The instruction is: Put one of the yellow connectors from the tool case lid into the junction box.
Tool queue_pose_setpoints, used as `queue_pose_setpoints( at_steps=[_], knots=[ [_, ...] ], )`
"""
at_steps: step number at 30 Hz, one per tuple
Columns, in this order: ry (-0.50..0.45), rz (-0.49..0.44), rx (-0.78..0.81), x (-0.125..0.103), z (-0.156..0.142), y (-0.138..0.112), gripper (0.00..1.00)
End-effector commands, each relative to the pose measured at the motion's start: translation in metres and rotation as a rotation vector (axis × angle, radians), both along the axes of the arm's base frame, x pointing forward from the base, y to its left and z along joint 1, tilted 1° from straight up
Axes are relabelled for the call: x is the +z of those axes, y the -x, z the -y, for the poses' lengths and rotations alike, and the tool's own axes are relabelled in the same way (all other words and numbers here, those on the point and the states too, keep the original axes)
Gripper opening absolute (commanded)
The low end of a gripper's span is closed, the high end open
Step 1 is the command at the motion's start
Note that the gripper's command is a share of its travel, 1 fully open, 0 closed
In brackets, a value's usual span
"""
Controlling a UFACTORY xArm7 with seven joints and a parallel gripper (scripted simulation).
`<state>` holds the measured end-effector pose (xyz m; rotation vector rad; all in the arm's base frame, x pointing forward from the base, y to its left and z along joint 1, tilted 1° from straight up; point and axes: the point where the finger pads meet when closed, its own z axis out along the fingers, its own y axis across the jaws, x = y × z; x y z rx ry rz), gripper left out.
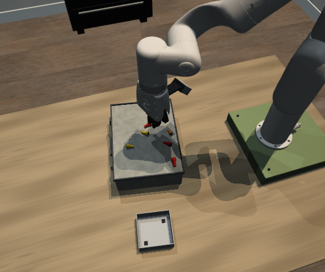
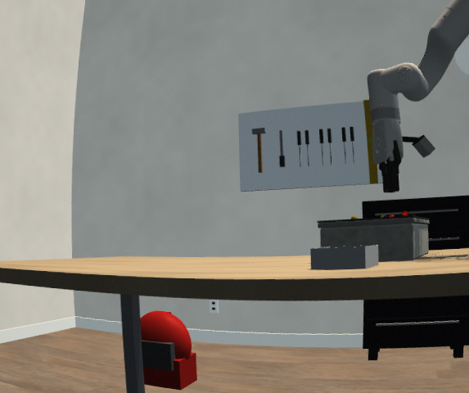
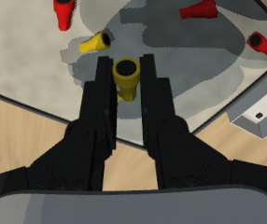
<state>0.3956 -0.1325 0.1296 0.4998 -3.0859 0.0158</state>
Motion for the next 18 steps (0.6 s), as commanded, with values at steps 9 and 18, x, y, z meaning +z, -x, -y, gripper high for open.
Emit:
queue_pose_setpoints(
  at_steps=[9, 18],
  knots=[
    [0.005, 0.000, -0.002, -0.001, -0.080, -0.041, 0.02],
    [0.005, 0.000, -0.002, -0.002, -0.141, -0.070, 0.02]
  ],
)
